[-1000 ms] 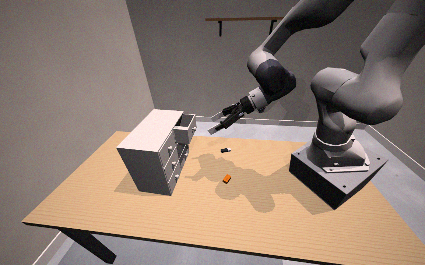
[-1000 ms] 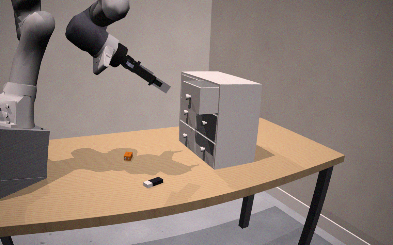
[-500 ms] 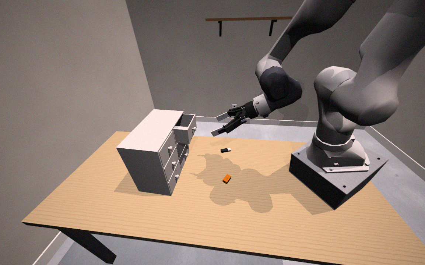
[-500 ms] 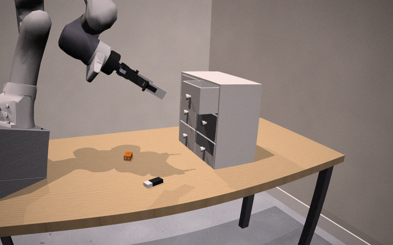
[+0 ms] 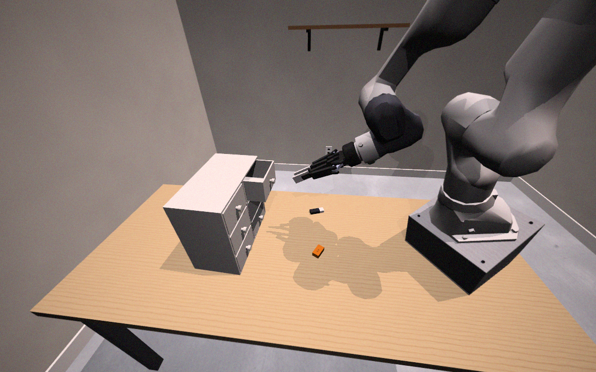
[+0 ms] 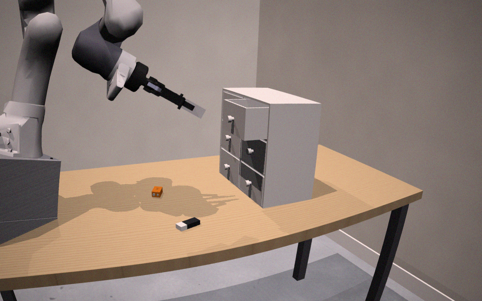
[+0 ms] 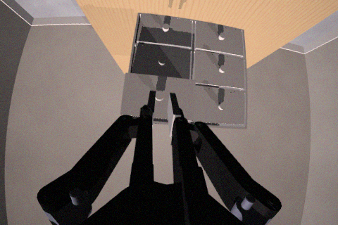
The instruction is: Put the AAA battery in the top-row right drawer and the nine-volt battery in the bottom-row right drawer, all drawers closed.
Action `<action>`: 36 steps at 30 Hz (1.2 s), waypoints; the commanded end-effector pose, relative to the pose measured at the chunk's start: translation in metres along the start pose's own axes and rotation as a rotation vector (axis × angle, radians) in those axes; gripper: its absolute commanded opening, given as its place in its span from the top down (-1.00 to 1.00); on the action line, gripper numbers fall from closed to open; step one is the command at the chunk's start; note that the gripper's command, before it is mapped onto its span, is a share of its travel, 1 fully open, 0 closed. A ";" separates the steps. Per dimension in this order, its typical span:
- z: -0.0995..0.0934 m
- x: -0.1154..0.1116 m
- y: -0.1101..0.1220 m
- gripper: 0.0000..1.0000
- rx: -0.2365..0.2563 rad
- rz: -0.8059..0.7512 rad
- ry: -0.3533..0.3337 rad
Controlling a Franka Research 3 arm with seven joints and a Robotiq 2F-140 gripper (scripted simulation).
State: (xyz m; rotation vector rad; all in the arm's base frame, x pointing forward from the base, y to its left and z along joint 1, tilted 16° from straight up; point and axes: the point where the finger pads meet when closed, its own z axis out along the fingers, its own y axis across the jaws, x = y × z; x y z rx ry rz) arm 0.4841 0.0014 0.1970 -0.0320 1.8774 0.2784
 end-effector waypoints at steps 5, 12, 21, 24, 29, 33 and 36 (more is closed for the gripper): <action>0.000 0.001 0.000 1.00 0.002 -0.013 -0.001; 0.001 0.001 0.000 1.00 0.002 -0.013 -0.001; 0.012 0.001 0.000 1.00 0.002 -0.013 -0.001; 0.018 0.001 0.000 1.00 0.002 -0.013 -0.001; 0.024 0.001 0.000 1.00 0.002 -0.013 -0.001; 0.032 0.001 0.000 1.00 0.002 -0.013 -0.001; 0.036 0.001 0.000 1.00 0.002 -0.013 -0.001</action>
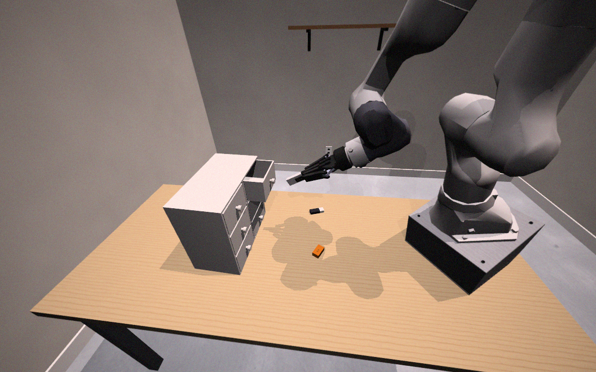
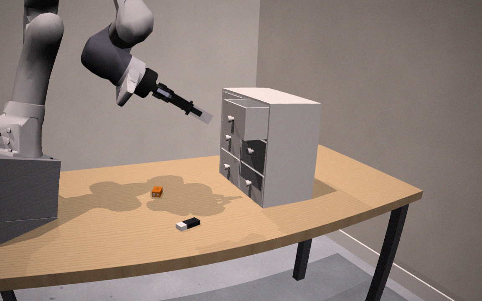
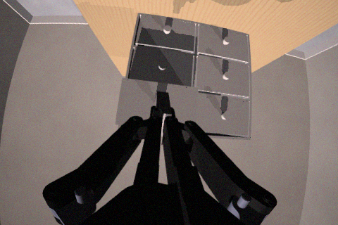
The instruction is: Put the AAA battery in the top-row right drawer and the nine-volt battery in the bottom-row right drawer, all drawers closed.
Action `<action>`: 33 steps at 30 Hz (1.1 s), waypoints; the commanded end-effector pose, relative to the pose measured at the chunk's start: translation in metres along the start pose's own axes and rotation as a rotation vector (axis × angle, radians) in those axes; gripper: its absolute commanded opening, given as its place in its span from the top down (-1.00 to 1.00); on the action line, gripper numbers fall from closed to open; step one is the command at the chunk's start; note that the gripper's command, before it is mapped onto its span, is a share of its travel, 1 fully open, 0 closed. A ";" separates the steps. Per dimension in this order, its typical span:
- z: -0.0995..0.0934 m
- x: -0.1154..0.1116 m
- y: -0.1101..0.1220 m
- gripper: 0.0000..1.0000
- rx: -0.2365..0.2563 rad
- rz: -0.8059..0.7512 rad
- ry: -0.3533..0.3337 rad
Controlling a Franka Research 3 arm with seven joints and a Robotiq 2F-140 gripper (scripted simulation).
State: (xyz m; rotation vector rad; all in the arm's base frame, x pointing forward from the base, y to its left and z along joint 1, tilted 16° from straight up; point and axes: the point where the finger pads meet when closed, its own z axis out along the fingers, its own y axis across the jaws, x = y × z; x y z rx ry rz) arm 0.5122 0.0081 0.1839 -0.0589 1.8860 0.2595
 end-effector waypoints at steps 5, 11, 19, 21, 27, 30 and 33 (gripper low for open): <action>0.009 -0.003 0.000 1.00 0.002 0.014 -0.011; 0.009 -0.003 0.000 1.00 0.002 0.014 -0.011; 0.009 -0.003 0.000 1.00 0.002 0.014 -0.011; 0.009 -0.003 0.000 1.00 0.002 0.014 -0.011; 0.009 -0.003 0.000 1.00 0.002 0.014 -0.011; 0.009 -0.003 0.000 1.00 0.002 0.014 -0.011; 0.009 -0.003 0.000 1.00 0.002 0.014 -0.011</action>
